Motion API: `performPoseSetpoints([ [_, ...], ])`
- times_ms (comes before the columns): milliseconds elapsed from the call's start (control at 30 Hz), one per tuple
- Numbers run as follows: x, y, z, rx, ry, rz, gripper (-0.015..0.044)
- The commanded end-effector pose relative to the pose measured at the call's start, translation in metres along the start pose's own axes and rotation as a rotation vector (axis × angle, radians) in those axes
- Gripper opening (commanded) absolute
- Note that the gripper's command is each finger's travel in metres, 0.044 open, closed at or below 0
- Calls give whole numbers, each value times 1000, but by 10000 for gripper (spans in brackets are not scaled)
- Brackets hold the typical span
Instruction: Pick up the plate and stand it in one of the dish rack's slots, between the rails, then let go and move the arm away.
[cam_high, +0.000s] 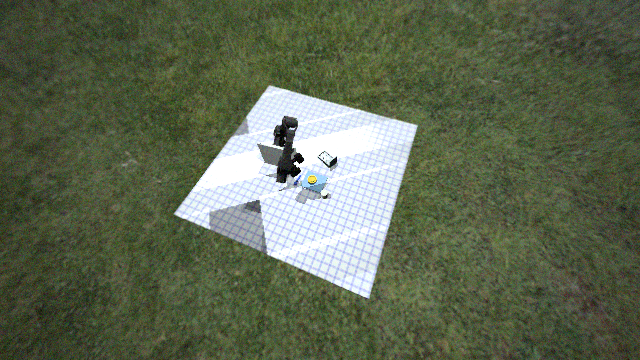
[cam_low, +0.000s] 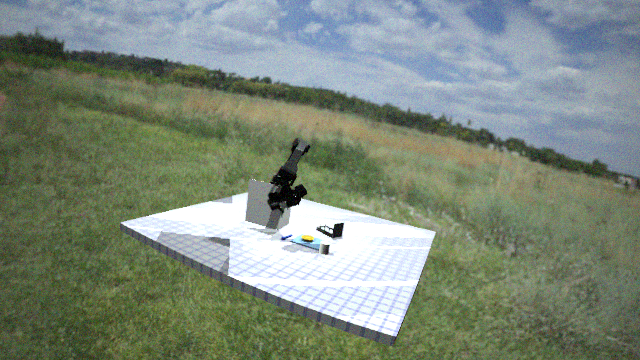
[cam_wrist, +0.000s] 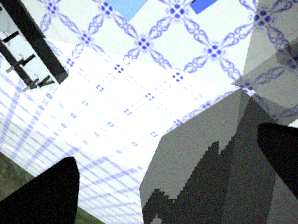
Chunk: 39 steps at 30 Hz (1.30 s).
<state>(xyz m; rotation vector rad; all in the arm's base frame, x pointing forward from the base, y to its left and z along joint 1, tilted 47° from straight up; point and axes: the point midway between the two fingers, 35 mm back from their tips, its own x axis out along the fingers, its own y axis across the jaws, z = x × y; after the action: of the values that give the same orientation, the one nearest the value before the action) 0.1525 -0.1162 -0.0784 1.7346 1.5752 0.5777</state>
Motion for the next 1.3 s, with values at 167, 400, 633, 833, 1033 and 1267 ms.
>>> performPoseSetpoints([
  [167,-6,10,11,-102,-35,-110,400],
  [400,-14,31,27,-270,-82,-275,400],
  [633,-21,59,43,-448,-124,-432,400],
  [833,-24,88,55,-609,-155,-560,400],
  [1033,-25,107,61,-705,-172,-630,400],
  [1267,7,90,82,-705,-175,-632,400],
])
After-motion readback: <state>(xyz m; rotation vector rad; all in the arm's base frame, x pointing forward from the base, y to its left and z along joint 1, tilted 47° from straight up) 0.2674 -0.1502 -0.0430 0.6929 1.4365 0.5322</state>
